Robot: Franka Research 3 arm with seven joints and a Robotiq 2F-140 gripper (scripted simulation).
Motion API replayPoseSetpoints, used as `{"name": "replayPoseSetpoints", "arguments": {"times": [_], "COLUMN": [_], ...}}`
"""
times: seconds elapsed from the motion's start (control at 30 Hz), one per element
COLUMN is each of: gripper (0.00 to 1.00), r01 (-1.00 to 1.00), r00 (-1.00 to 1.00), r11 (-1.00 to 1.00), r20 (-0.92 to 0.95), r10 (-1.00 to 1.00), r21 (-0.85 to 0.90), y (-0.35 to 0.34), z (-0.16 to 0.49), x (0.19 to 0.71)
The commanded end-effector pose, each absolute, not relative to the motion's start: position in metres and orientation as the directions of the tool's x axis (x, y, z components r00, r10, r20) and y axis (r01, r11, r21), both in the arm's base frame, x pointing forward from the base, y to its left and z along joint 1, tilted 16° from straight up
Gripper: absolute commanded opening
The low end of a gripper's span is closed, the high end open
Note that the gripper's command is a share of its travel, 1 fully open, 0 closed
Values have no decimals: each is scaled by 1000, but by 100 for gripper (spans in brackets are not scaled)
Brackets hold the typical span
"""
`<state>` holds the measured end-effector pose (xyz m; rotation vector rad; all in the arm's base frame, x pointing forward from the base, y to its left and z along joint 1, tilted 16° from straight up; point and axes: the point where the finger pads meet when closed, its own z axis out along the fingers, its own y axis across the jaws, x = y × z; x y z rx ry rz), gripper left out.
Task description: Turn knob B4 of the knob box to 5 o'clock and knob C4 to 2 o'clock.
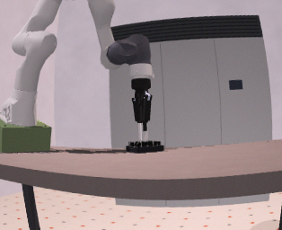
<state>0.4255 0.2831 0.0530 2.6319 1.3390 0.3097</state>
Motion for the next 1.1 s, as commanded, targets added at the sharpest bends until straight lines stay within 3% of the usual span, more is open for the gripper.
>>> {"name": "replayPoseSetpoints", "arguments": {"times": [0.0, 1.07], "gripper": [12, 12], "r01": [776, 776], "r00": [573, 573], "r11": [-581, -581], "r20": [109, 109], "r10": [812, 812], "r21": [245, 245], "y": [283, 283], "z": [53, 40], "x": [426, 429]}}
